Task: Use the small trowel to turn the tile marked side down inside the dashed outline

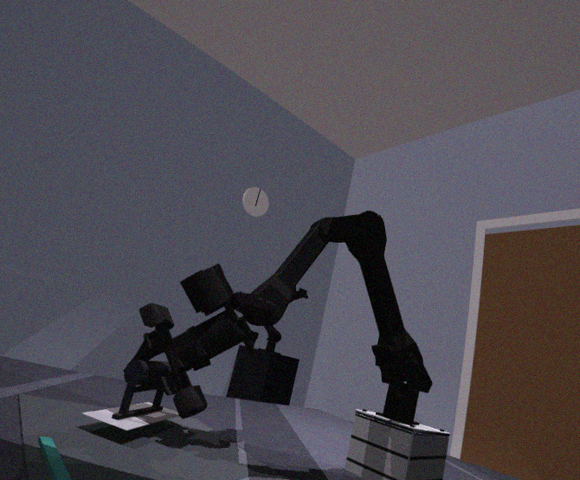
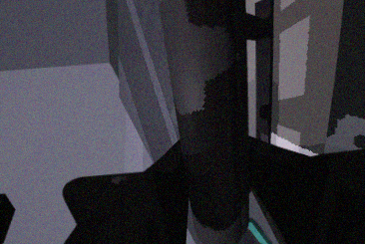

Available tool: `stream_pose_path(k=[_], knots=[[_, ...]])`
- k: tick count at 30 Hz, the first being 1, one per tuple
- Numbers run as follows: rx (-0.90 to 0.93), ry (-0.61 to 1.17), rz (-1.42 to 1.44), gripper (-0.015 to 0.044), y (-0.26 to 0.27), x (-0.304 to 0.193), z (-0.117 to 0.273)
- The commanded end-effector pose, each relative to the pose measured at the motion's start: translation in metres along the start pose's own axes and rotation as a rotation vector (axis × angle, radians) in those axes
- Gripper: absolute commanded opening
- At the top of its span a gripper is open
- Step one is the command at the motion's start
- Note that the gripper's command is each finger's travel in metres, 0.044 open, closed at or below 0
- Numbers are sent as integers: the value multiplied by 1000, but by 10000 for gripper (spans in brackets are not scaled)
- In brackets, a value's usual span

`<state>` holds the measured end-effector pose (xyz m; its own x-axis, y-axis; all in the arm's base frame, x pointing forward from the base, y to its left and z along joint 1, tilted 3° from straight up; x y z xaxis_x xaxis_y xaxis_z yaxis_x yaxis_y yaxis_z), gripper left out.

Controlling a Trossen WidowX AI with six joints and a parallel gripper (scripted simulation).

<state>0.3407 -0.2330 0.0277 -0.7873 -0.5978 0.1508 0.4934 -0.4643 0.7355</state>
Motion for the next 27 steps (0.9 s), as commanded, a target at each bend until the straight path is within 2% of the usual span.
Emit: stream_pose_path(k=[1, 14, 25, 27], knots=[[15, -4, -9, 0, 0, -1, -4], [11, -3, -11, 0, -13, -3, -16], [11, -3, -11, 289, -13, -3, -16], [11, -3, -11, 300, -13, -3, -16]])
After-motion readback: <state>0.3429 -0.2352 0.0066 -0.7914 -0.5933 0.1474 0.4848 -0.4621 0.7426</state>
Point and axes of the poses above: the point midway between the two fingers, 35 mm back from their tips, its own z axis back along the fingers, its own y axis across the jaws, x = y × z, the point moved 7 cm from there along z, back along the fingers, and after that the axes turned 10 degrees about z, right-handed, at the moved point
